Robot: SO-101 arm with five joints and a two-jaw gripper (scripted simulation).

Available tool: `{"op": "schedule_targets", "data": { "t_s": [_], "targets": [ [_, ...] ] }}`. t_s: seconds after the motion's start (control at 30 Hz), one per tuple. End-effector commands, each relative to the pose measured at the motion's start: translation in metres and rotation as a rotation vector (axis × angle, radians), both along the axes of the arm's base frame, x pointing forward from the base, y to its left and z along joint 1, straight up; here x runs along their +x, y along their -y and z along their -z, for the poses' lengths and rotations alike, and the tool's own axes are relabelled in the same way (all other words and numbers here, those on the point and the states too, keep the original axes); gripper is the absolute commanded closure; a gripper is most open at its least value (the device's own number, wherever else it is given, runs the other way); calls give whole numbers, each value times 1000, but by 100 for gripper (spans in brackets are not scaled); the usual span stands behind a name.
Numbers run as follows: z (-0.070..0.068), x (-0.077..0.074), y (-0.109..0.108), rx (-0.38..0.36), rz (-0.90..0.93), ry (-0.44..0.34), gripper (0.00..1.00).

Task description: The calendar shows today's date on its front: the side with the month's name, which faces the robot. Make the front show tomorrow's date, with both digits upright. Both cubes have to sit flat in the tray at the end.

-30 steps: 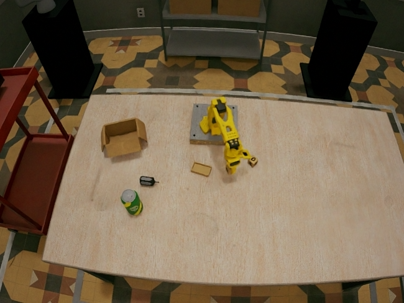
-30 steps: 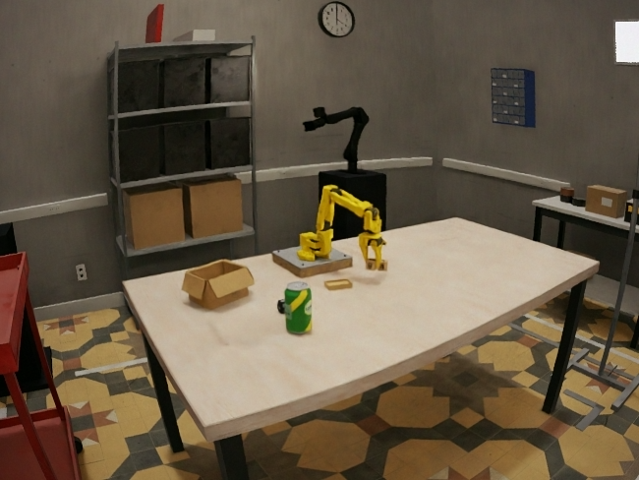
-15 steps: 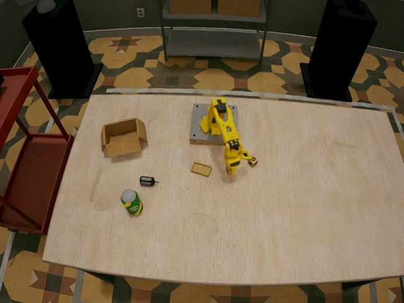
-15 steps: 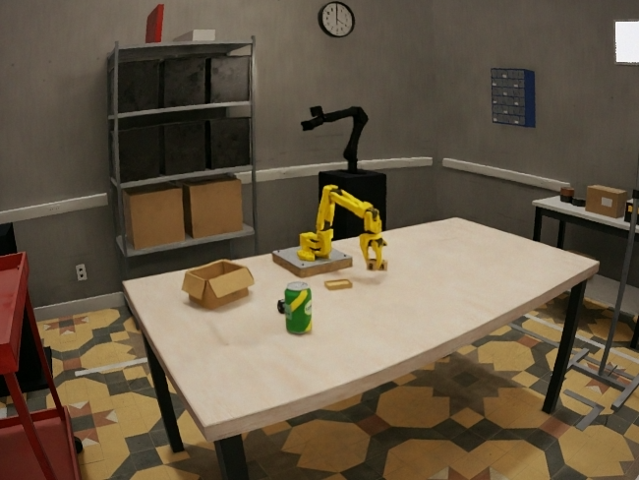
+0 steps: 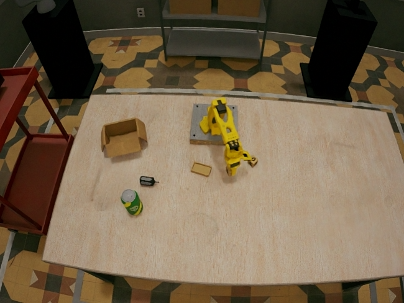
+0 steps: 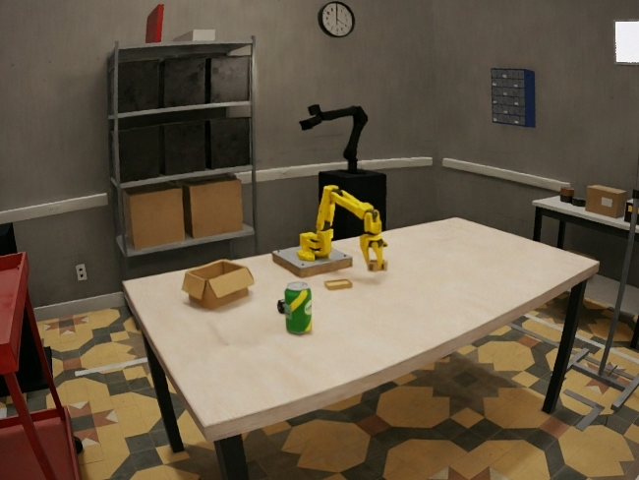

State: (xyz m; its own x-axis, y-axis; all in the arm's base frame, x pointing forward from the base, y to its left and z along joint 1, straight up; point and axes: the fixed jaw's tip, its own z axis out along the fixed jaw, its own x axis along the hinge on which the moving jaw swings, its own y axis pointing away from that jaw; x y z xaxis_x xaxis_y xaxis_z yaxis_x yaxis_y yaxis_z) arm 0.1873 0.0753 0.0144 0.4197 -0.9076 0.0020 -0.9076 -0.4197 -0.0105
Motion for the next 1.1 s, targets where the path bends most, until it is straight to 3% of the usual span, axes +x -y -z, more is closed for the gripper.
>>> {"op": "schedule_targets", "data": {
  "t_s": [0.0, 1.07],
  "targets": [
    [5, -3, -1, -4, -7, -13, 100],
    [16, -3, -1, -4, -7, -13, 100]
  ]
}}
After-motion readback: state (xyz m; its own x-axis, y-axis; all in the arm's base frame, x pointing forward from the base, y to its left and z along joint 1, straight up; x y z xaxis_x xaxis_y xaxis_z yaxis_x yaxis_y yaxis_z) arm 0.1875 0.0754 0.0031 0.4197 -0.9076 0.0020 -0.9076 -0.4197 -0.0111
